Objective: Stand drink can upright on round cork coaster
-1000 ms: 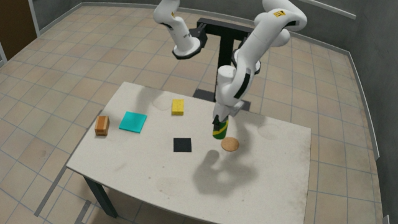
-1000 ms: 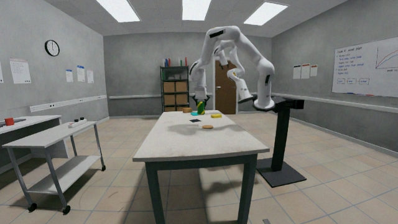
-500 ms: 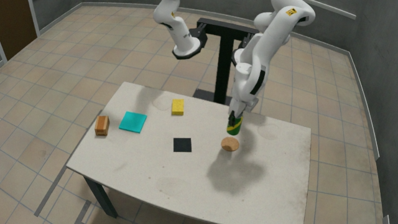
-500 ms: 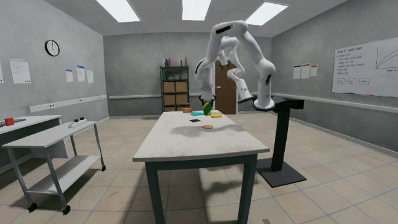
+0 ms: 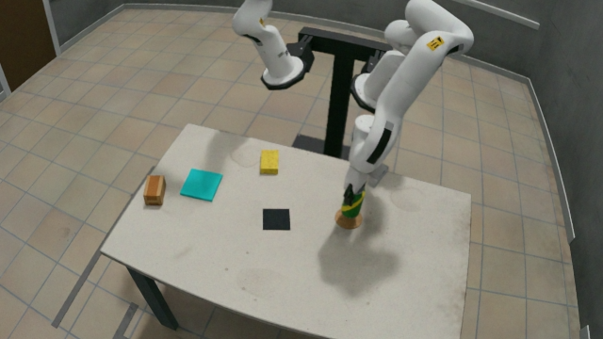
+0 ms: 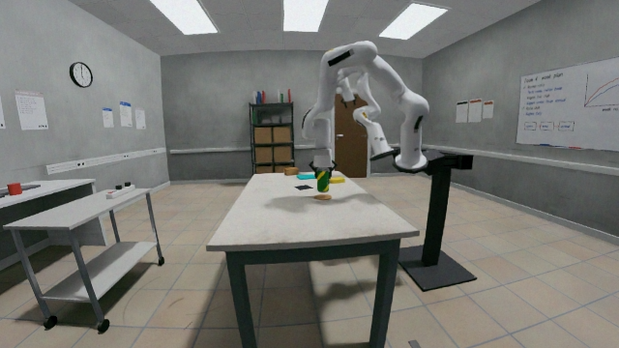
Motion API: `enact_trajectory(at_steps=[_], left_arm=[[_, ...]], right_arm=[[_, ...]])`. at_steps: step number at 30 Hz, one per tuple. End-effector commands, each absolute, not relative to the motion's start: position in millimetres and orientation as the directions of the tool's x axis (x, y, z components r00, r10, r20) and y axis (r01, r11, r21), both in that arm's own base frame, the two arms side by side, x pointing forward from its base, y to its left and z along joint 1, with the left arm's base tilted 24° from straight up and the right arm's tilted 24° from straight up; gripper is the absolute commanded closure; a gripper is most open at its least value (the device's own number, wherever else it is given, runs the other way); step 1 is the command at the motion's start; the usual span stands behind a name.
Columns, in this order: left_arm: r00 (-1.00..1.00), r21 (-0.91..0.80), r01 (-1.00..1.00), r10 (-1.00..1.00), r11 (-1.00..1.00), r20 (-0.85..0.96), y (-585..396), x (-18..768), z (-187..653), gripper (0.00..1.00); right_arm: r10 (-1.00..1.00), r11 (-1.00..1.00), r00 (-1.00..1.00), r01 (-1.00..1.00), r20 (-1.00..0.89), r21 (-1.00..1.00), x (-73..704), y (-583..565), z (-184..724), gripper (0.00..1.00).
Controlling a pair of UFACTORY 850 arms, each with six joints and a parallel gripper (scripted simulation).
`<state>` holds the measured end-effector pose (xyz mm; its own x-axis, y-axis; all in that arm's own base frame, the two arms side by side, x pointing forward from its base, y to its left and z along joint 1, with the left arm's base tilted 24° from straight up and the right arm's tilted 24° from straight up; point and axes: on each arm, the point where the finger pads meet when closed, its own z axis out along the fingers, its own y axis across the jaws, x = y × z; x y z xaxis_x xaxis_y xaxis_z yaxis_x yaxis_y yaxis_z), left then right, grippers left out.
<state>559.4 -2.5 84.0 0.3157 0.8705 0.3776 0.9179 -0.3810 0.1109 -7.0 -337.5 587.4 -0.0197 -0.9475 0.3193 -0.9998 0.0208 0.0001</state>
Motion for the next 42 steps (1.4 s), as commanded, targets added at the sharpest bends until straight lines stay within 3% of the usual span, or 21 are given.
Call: enact_trajectory(at_steps=[1,31,32,42], left_arm=[[0.311,0.125,0.915,0.868,-0.383,0.386,0.9,566.1,74.2,1.00],[0.311,0.124,0.915,0.868,-0.383,0.386,5.4,569.9,60.9,1.00],[0.311,0.124,0.915,0.868,-0.383,0.386,5.4,569.9,60.9,0.00],[0.311,0.124,0.915,0.868,-0.383,0.386,5.0,569.5,62.2,0.00]], right_arm=[[-0.947,0.021,-0.020,-1.000,0.321,0.000,-7.1,-337.6,588.4,0.00],[-0.947,0.021,-0.020,-1.000,0.321,0.000,-7.1,-337.6,588.4,0.00],[-0.947,0.021,-0.020,-1.000,0.321,0.000,-7.1,-337.6,588.4,0.00],[-0.947,0.021,-0.020,-1.000,0.321,0.000,-7.1,-337.6,588.4,0.00]])
